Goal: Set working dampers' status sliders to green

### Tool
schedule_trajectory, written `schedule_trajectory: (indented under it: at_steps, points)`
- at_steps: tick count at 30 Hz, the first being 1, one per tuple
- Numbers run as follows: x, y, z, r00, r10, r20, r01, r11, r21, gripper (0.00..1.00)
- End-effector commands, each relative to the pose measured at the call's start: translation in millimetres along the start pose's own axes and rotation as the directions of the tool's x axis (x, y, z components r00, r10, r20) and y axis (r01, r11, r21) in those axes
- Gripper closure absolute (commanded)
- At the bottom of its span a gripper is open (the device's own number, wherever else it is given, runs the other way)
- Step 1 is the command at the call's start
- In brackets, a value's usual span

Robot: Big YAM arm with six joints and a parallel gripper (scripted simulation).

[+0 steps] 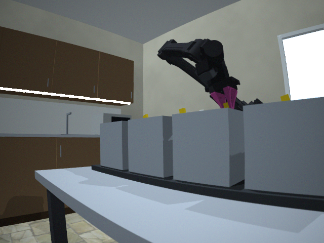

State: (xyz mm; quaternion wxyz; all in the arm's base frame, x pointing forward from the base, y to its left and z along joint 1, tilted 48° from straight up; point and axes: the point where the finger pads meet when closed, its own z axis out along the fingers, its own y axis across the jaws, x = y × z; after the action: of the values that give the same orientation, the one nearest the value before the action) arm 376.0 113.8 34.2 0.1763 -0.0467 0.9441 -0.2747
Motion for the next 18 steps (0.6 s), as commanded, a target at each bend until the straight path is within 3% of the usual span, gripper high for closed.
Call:
schedule_trajectory:
  at_steps: [1, 10, 18]
  points:
    - [-4.4, -10.0, 1.7, 1.000, 0.014, 0.005, -0.014, 0.999, -0.031, 0.83]
    - [-4.4, -15.8, 2.0, 1.000, 0.013, 0.006, -0.013, 0.996, -0.088, 0.83]
    - [-3.1, -16.4, 4.0, 1.000, 0.009, 0.001, -0.009, 0.995, -0.103, 0.83]
